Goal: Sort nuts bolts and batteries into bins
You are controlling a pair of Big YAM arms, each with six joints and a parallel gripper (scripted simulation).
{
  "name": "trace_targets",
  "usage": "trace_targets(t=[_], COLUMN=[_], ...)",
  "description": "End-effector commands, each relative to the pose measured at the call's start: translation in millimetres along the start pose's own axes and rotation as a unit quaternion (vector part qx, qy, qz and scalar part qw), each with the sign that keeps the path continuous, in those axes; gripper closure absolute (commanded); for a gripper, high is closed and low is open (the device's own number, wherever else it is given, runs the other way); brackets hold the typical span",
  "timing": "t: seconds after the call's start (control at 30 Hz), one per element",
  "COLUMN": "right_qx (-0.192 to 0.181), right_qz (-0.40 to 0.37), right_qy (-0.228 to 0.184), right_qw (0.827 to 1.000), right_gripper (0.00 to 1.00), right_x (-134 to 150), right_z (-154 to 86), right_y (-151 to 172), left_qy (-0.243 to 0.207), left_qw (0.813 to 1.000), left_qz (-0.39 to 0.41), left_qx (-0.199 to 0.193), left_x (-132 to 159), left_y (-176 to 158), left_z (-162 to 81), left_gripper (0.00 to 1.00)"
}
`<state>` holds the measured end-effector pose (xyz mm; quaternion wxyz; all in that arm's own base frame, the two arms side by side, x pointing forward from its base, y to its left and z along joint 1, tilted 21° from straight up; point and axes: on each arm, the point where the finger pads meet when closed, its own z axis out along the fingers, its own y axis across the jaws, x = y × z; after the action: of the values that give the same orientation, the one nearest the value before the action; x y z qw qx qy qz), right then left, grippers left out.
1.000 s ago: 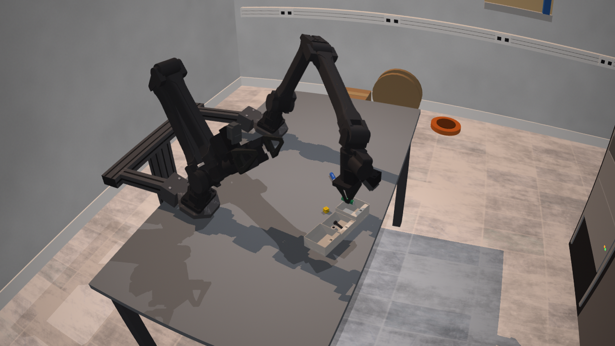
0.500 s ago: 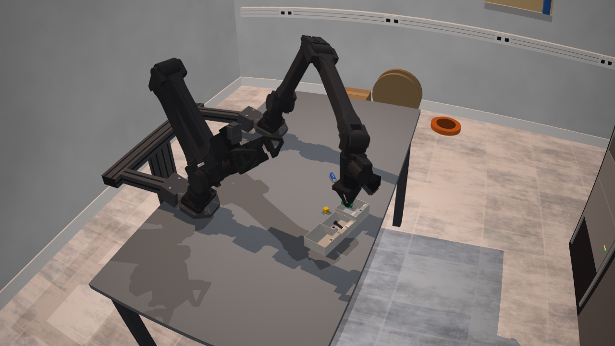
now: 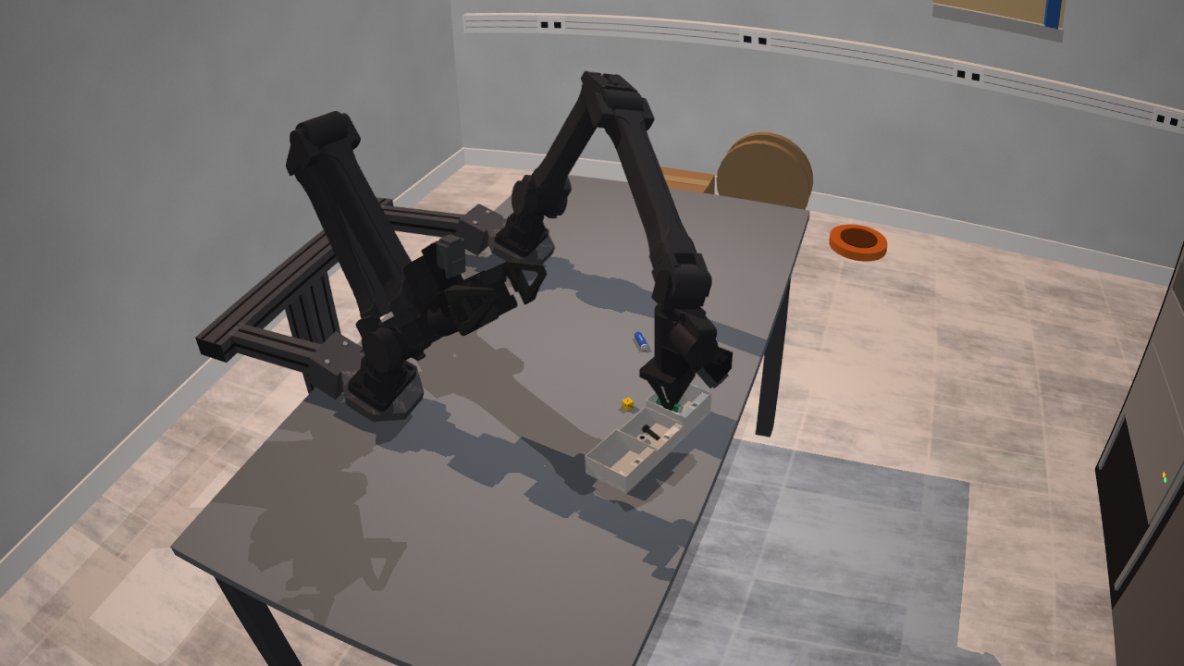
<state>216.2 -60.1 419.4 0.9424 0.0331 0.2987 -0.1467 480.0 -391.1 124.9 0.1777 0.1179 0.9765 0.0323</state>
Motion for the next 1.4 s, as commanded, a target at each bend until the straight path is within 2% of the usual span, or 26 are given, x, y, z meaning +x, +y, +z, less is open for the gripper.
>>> trace_targets(t=[0.0, 0.13, 0.23, 0.33, 0.4, 0.43, 0.5, 0.53, 1.1, 1.17, 1.3, 1.37], right_qx=[0.002, 0.002, 0.002, 0.002, 0.002, 0.002, 0.002, 0.002, 0.002, 0.002, 0.002, 0.002], right_qz=[-0.002, -0.002, -0.002, -0.002, -0.002, -0.002, -0.002, -0.002, -0.002, -0.002, -0.002, -0.002], right_qy=[-0.01, -0.01, -0.01, -0.01, -0.01, -0.01, -0.01, -0.01, -0.01, -0.01, -0.01, -0.01], right_qw=[1.0, 1.0, 1.0, 1.0, 1.0, 1.0, 1.0, 1.0, 1.0, 1.0, 1.0, 1.0], right_gripper=[0.0, 0.0, 0.0, 0.0, 0.0, 0.0, 0.0, 0.0, 0.0, 0.0, 0.0, 0.0], right_x=[-6, -6, -6, -6, -6, -6, -6, -6, -6, -6, -6, -6], right_z=[-1, -1, -1, -1, -1, -1, -1, -1, -1, -1, -1, -1], right_y=[-3, -3, -3, -3, -3, -3, -3, -3, -3, -3, -3, -3], left_qy=[0.004, 0.002, -0.015, -0.013, -0.018, -0.013, -0.019, -0.013, -0.017, -0.028, -0.029, -0.023], left_qw=[1.0, 1.0, 1.0, 1.0, 1.0, 1.0, 1.0, 1.0, 1.0, 0.999, 0.999, 1.0], left_qz=[0.004, 0.003, -0.001, 0.0, 0.0, 0.0, -0.001, 0.0, -0.002, -0.003, 0.002, 0.007], left_qx=[-0.003, -0.002, 0.007, 0.007, 0.009, 0.007, 0.009, 0.007, 0.008, 0.014, 0.016, 0.013], left_x=[-2, -5, -17, -13, -20, -13, -24, -13, -26, -29, -26, -22], left_y=[6, 7, 5, -1, 2, -1, 1, -1, 5, 4, -2, -7], left_z=[18, 18, -3, -3, -5, -3, -6, -3, -6, -26, -34, -28], left_gripper=[0.91, 0.91, 0.91, 0.91, 0.91, 0.91, 0.91, 0.81, 0.81, 0.81, 0.81, 0.81])
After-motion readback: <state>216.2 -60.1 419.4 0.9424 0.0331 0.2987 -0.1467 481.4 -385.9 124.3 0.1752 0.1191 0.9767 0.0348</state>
